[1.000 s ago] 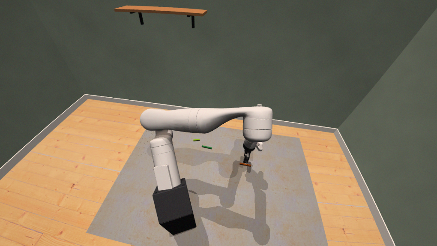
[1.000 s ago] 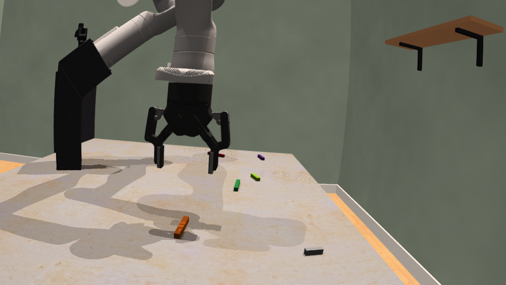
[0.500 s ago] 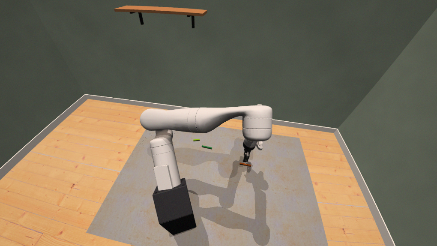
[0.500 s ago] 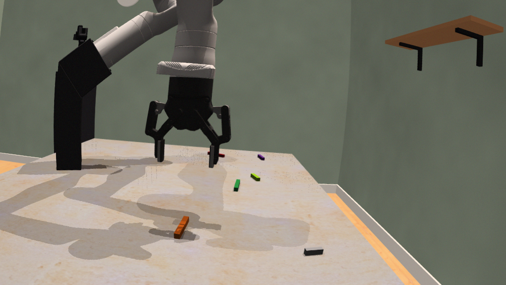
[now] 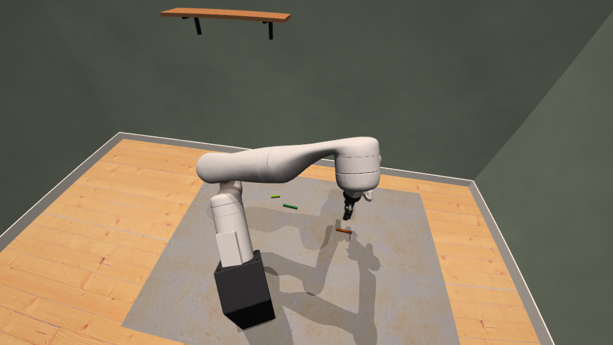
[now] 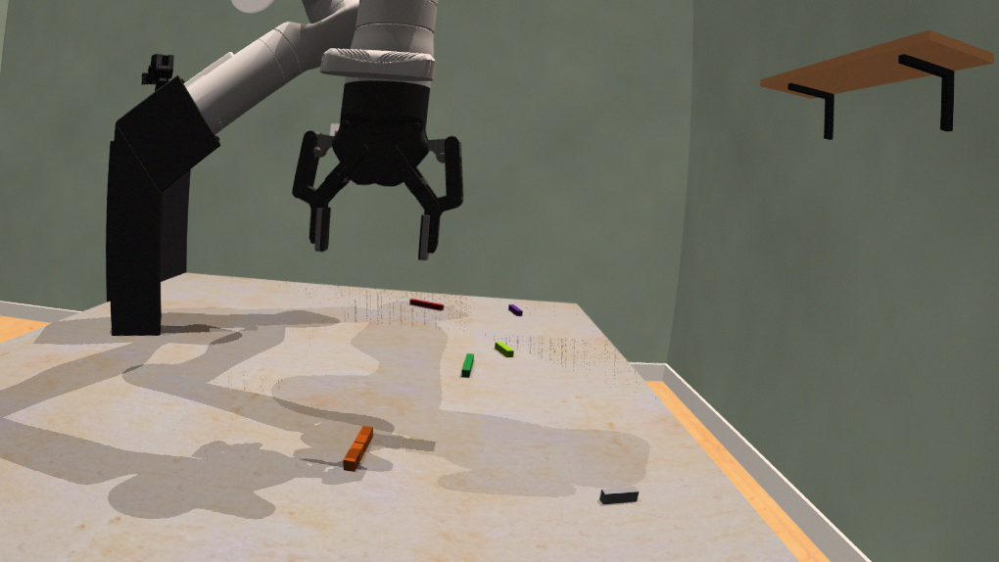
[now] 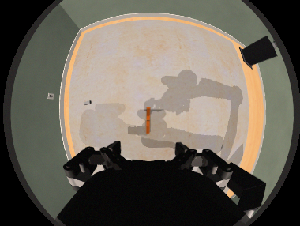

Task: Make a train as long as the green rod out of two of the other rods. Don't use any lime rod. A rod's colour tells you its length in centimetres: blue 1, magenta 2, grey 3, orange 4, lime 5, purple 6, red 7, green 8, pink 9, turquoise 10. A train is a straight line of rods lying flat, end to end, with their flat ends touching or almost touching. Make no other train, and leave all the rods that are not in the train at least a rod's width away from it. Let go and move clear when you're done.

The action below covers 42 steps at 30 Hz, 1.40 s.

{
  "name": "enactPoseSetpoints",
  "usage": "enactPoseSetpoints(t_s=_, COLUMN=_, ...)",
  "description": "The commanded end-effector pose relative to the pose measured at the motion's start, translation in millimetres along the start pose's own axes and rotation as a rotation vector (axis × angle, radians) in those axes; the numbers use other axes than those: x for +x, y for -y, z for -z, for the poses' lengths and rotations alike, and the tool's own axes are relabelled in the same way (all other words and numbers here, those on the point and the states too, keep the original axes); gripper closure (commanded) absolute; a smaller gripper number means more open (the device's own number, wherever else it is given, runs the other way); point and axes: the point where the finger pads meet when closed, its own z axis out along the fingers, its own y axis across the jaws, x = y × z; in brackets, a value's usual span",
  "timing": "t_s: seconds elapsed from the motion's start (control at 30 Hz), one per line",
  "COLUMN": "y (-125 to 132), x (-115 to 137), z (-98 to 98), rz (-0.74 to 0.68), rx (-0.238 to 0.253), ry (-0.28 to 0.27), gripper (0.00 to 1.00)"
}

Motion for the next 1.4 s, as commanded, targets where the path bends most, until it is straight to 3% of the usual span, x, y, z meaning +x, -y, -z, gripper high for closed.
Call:
enactPoseSetpoints(t_s=0.0, y=-0.5, x=6.4, z=15.6, rz=-0.004, rx=0.005, ry=-0.018, gripper=0.00)
enactPoseSetpoints(t_s=1.37, y=-0.6, x=6.3, z=20.7, rz=-0.004, rx=0.005, ry=-0.018, gripper=0.00)
